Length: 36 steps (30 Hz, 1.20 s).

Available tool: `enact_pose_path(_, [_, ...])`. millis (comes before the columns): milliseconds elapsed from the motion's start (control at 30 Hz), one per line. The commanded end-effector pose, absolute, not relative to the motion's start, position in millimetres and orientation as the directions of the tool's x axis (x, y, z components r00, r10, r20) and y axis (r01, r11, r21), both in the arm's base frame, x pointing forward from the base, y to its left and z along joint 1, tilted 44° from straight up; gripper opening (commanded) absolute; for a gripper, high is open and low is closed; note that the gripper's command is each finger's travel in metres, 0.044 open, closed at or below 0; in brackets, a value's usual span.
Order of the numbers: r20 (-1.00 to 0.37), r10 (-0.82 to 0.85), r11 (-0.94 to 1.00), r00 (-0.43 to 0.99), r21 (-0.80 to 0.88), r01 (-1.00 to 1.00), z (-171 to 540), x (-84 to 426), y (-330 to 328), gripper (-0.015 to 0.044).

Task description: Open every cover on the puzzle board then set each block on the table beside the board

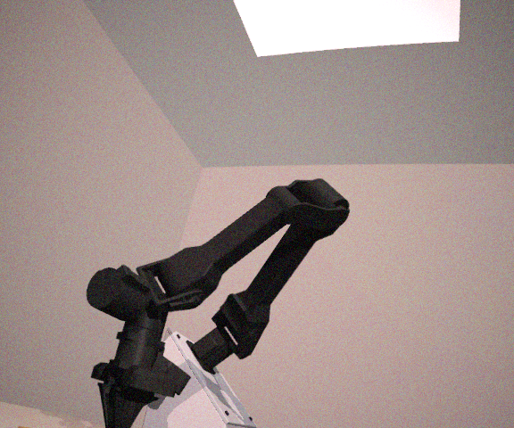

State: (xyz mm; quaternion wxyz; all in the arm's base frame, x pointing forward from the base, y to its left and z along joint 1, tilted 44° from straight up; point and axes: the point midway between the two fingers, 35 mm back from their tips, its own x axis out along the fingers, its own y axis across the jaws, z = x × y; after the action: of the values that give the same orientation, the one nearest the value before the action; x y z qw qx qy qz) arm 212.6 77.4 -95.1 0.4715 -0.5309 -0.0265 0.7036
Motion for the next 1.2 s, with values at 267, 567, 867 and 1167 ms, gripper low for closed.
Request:
enact_pose_path(267, [-0.719, 0.695, -0.549, 0.009, -0.539, -0.639, -100, 212, 83, 0.0144])
enact_pose_path(567, [-0.718, 0.696, -0.548, 0.009, -0.539, -0.639, -105, 212, 90, 0.0144])
enact_pose_path(867, [-0.718, 0.696, -0.548, 0.009, -0.539, -0.640, -110, 212, 95, 0.0144])
enact_pose_path(1167, [-0.718, 0.696, -0.548, 0.009, -0.539, -0.640, -112, 212, 98, 0.0144])
